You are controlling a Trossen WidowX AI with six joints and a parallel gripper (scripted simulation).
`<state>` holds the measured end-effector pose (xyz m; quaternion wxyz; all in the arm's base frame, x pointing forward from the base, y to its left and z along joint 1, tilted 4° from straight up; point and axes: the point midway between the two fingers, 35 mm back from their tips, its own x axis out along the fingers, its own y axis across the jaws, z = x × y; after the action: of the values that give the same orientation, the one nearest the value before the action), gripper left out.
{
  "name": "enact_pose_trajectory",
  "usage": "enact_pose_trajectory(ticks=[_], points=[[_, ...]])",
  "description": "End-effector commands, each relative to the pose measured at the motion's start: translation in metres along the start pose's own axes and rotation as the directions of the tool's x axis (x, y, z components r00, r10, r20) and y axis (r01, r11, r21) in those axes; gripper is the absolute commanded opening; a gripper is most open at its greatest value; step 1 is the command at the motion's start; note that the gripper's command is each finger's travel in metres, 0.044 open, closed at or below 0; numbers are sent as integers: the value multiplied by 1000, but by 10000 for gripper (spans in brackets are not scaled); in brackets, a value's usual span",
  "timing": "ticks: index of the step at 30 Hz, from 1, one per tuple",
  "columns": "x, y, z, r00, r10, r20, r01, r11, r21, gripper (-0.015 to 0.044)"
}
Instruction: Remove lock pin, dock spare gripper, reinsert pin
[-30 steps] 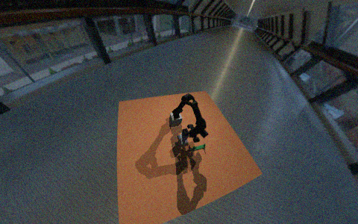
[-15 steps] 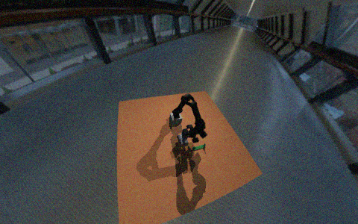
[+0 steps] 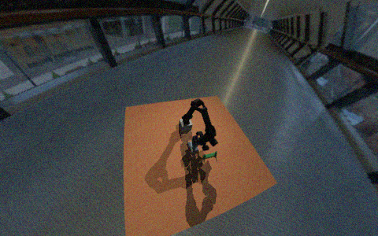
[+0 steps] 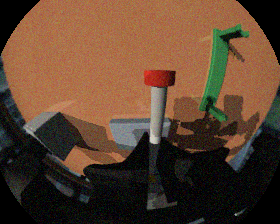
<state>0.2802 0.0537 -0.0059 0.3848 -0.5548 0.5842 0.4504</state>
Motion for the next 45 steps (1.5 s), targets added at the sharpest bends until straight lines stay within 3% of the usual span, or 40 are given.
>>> enact_pose_trajectory(ticks=[1, 3, 11, 45], points=[[-1, 0, -3, 1000, -3, -3, 3, 1000, -2, 0], [-1, 0, -3, 1000, -3, -3, 3, 1000, -2, 0], [0, 0, -1, 1000, 1, 0, -1, 1000, 1, 200], [-53, 8, 24, 999, 26, -25, -26, 999, -18, 200]])
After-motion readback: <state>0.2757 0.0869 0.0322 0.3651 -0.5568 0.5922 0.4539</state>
